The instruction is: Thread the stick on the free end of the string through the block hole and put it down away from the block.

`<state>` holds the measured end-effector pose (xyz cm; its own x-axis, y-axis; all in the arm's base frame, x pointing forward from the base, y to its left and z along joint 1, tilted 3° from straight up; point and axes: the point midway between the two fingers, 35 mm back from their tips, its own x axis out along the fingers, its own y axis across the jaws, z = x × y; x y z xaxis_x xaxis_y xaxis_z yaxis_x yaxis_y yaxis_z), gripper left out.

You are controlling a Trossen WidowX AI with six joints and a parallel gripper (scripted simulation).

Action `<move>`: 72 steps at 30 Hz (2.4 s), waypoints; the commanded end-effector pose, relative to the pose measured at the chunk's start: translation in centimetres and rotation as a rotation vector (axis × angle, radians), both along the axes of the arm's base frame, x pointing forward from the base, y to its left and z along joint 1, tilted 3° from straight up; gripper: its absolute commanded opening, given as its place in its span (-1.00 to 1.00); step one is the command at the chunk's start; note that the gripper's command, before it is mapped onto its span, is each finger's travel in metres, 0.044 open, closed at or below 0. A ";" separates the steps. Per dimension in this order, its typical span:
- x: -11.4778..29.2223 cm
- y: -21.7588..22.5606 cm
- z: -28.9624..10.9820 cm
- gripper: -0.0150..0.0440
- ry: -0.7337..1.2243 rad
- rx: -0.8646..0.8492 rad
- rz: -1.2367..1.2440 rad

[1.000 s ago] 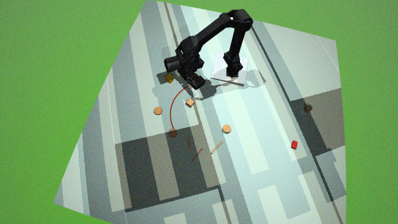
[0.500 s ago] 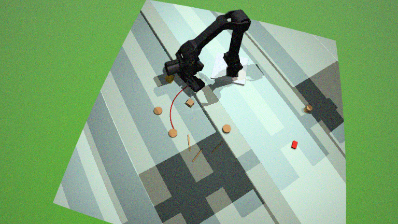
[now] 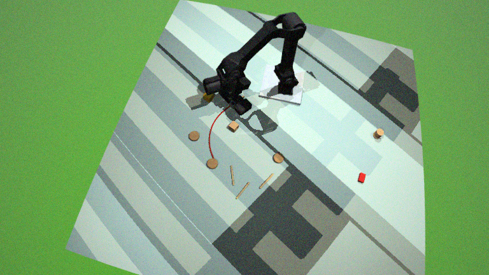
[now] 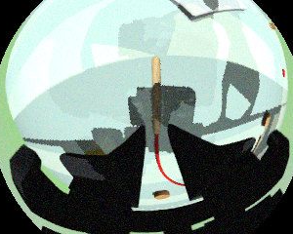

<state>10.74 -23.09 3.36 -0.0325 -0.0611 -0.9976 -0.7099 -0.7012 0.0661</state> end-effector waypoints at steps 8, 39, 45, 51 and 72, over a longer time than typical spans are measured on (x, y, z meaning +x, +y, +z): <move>0.0 0.1 -0.2 -0.16 0.002 0.004 0.000; 0.1 0.0 2.2 -0.49 0.002 0.004 0.000; 0.2 0.1 2.9 -0.49 0.002 0.004 0.000; 0.2 0.1 3.7 -0.49 0.002 0.004 0.000; 0.2 0.4 5.3 -0.49 0.004 0.009 0.006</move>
